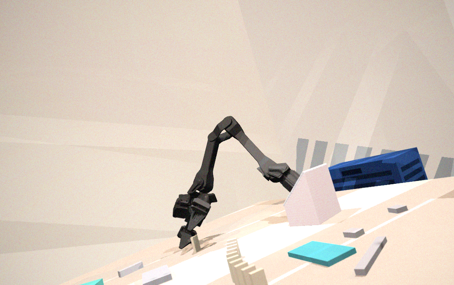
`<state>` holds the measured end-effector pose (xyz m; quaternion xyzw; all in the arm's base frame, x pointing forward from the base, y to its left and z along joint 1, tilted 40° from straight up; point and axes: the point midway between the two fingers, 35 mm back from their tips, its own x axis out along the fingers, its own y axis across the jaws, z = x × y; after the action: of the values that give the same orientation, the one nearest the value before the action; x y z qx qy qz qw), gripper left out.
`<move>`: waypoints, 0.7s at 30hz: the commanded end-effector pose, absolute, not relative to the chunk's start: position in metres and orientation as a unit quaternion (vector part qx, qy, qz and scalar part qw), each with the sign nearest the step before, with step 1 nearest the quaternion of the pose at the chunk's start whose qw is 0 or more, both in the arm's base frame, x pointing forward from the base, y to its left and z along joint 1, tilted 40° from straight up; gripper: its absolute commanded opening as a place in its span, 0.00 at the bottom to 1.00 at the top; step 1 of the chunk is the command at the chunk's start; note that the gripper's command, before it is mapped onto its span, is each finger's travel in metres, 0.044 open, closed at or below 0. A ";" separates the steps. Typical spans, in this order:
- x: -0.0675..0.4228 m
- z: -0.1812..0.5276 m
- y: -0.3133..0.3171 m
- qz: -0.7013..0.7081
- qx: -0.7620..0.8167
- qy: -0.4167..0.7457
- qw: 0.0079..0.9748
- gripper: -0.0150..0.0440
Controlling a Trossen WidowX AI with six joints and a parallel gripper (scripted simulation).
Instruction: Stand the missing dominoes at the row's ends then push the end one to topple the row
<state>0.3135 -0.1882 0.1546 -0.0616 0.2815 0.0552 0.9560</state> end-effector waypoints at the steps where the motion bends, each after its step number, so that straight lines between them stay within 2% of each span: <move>1: 0.322 0.152 -0.196 -0.099 0.083 0.385 0.914 1.00; 7: 0.316 0.167 -0.194 -0.333 0.203 0.420 0.819 1.00; 12: 0.304 0.183 -0.159 -0.480 0.217 0.410 0.745 1.00; 16: 0.297 0.197 -0.139 -0.541 0.197 0.383 0.723 1.00; 21: 0.296 0.200 -0.137 -0.548 0.193 0.377 0.721 1.00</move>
<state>0.3017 -0.1501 0.1753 0.2126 0.4337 -0.4503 0.7509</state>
